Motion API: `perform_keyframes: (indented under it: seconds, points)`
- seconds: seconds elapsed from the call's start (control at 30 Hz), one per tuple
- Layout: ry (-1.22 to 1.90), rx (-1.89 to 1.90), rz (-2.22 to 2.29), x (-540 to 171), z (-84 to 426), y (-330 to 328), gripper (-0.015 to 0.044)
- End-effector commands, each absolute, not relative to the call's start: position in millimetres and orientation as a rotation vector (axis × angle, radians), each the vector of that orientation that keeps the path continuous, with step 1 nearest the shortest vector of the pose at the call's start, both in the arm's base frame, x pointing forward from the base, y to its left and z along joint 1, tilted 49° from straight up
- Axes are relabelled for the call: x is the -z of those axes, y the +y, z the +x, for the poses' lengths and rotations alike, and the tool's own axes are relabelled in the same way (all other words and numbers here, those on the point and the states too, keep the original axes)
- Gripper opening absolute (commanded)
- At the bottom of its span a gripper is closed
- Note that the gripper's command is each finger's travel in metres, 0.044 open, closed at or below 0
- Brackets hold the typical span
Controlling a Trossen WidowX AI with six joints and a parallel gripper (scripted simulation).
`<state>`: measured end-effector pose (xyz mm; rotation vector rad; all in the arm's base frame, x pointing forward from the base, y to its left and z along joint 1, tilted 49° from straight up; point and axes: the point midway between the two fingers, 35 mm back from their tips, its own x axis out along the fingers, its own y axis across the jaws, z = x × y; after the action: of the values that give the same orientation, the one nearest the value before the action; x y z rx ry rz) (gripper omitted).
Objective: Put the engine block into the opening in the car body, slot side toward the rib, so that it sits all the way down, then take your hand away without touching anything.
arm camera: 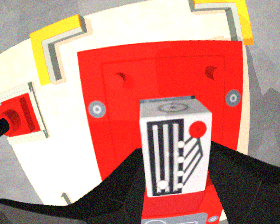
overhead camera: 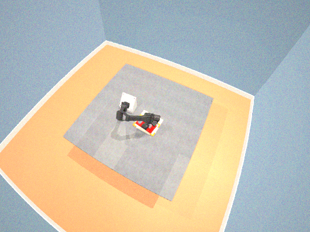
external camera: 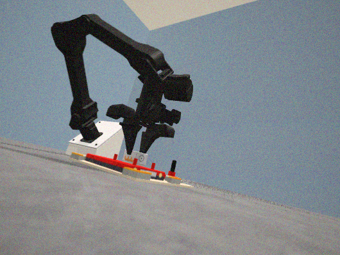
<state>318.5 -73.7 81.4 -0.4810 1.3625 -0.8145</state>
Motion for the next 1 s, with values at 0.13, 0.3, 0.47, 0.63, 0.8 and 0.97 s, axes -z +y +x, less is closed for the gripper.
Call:
perform_keyframes:
  seconds: [0.13, 0.3, 0.47, 0.63, 0.8, 0.97]
  points:
    - [1.362, 0.815, -0.488, -80.4, 318.6, -75.2, 0.016]
    - [1.362, 0.815, -0.488, -79.9, 318.6, -75.9, 0.016]
    - [1.362, 0.815, -0.488, -79.3, 318.7, -76.6, 0.016]
    - [1.362, 0.815, -0.488, -78.7, 318.7, -77.2, 0.016]
    - [1.362, 0.815, -0.488, -78.1, 318.7, -77.9, 0.016]
    - [1.362, 0.815, -0.488, -77.6, 318.8, -78.6, 0.016]
